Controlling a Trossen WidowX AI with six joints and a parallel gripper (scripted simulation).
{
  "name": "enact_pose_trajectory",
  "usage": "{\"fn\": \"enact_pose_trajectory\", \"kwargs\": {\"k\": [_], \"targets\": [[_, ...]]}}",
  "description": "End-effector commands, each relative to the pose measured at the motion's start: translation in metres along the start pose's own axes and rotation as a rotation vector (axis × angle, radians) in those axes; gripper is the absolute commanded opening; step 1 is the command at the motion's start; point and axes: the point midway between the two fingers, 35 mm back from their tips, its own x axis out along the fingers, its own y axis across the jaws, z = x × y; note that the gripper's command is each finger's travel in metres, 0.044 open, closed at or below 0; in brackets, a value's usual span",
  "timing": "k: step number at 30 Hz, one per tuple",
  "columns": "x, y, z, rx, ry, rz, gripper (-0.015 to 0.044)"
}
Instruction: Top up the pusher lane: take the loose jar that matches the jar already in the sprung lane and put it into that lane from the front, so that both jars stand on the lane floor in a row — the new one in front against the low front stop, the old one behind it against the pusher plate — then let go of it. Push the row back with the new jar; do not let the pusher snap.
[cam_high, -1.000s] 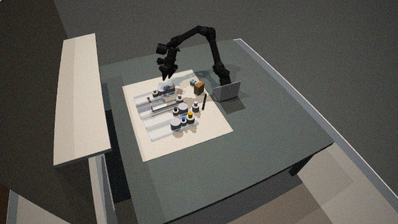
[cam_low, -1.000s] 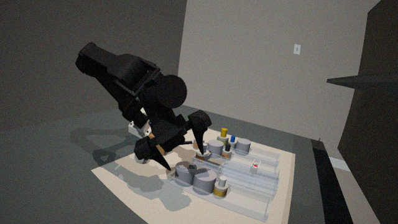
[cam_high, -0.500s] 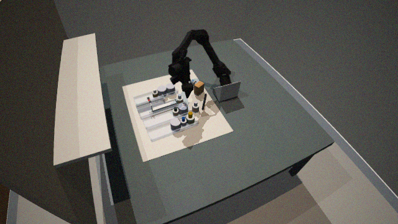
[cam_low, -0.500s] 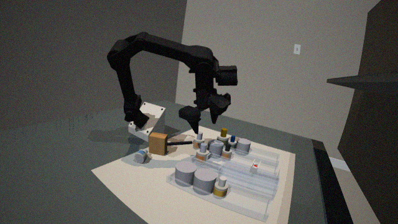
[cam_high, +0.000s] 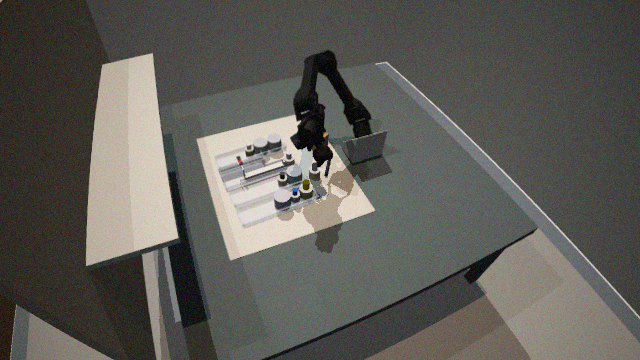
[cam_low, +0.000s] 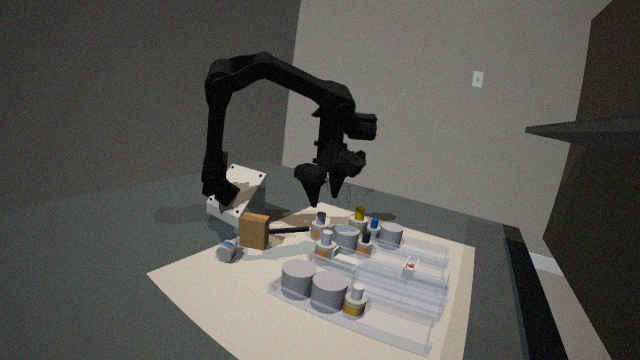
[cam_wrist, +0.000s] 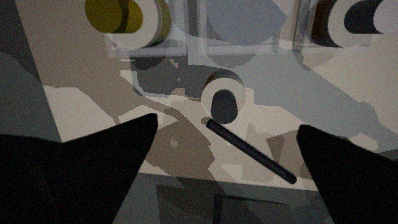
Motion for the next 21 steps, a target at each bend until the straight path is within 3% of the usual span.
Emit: {"fn": "enact_pose_trajectory", "kwargs": {"k": [1,21], "targets": [[0.019,-0.001,-0.004,-0.013,0.013,-0.020,0.0440],[0.048,0.000,-0.004,-0.012,0.013,-0.021,0.0440]]}}
